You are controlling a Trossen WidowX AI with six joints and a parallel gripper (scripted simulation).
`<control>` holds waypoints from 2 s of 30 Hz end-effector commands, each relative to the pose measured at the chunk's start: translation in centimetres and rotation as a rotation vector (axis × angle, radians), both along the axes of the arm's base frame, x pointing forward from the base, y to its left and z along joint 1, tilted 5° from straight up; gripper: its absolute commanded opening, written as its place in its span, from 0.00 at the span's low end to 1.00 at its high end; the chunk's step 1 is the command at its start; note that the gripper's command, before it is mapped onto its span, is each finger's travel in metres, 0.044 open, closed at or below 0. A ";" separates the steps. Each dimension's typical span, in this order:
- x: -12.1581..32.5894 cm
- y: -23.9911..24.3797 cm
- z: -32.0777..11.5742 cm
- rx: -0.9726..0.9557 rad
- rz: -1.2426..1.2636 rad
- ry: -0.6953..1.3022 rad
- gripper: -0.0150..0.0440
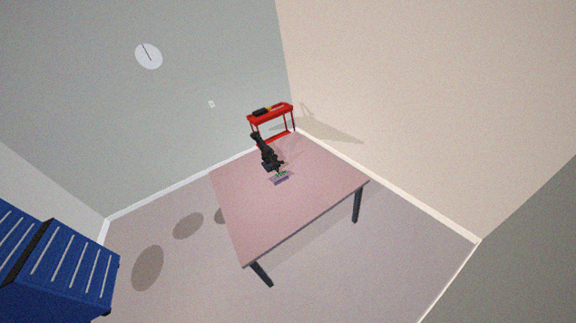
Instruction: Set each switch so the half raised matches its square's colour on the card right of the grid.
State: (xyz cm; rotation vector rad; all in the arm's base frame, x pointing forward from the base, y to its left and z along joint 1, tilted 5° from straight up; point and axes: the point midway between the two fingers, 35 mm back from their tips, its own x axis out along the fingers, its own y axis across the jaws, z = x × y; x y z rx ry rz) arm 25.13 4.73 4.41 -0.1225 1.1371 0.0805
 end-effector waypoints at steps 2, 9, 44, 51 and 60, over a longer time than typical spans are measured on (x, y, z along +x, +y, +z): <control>-0.1 0.0 -0.2 0.003 0.003 0.004 0.25; 0.0 0.0 -0.3 0.003 0.003 0.004 0.25; 0.2 0.0 -0.7 0.003 0.003 0.004 0.25; -2.4 0.0 4.6 0.006 0.004 -0.018 0.25; -0.6 1.6 7.0 0.008 0.005 -0.021 0.25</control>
